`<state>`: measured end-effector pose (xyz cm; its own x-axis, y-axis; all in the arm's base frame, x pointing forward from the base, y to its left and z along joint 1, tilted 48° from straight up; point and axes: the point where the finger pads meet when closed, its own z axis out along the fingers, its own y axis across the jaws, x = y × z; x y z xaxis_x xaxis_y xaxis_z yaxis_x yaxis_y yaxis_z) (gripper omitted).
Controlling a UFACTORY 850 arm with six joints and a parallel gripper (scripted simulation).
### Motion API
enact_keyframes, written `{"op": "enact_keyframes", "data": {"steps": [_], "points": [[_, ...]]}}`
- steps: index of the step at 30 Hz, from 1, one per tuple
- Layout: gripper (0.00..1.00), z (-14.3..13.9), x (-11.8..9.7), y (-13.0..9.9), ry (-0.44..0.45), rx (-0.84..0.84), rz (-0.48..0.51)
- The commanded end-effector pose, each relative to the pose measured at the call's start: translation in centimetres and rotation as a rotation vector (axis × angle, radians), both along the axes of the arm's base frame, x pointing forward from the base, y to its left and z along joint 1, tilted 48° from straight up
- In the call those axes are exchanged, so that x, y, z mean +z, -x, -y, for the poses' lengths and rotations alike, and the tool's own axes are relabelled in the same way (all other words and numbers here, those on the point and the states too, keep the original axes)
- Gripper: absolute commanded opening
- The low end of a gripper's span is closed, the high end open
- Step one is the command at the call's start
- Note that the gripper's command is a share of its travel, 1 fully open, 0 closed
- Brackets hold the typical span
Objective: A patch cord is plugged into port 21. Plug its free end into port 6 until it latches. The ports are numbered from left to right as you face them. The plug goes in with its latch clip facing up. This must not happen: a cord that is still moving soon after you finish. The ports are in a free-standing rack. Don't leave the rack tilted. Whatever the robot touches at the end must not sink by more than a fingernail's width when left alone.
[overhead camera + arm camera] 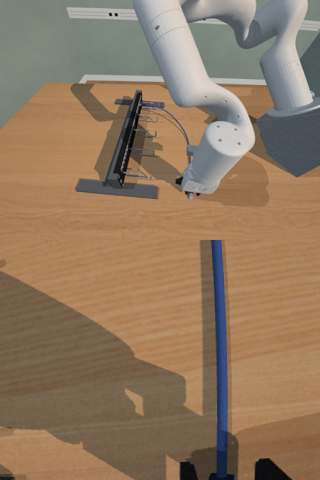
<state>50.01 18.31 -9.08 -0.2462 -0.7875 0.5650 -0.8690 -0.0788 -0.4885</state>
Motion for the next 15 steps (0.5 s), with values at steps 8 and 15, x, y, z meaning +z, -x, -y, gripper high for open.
{"op": "enact_keyframes", "data": {"steps": [8, 15], "points": [[0.39, 0.06, -0.11, -0.12, -0.001, 0.001, 0.001], [0.39, 0.21, -0.27, -0.23, -0.001, 0.001, 0.001]]}}
